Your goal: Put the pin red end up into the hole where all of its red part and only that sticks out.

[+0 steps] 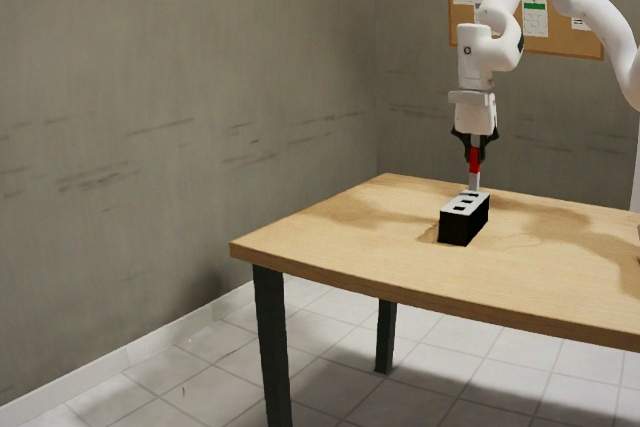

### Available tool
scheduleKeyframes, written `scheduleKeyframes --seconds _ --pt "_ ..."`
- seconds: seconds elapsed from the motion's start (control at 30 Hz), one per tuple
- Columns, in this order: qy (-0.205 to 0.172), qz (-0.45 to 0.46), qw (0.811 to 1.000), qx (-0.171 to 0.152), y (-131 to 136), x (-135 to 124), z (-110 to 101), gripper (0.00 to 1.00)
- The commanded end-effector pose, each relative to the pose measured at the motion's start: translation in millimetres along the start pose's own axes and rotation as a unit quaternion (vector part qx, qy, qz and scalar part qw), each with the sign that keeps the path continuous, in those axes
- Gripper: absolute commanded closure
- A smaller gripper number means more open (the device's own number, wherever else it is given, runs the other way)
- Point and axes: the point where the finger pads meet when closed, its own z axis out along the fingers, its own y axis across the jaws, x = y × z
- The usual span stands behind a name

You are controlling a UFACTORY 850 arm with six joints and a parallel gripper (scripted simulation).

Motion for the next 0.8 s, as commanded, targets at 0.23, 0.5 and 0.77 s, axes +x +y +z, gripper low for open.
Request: scheduleKeyframes --seconds 0.23,0.5,0.77 --pt "0.0 0.0 1.0 -0.001 0.6 0.1 -0.6 1.0" --pt "0.0 0.0 1.0 -0.001 0.7 0.0 3.4 1.0" --pt "0.0 0.0 1.0 -0.001 0.7 0.0 3.4 1.0"
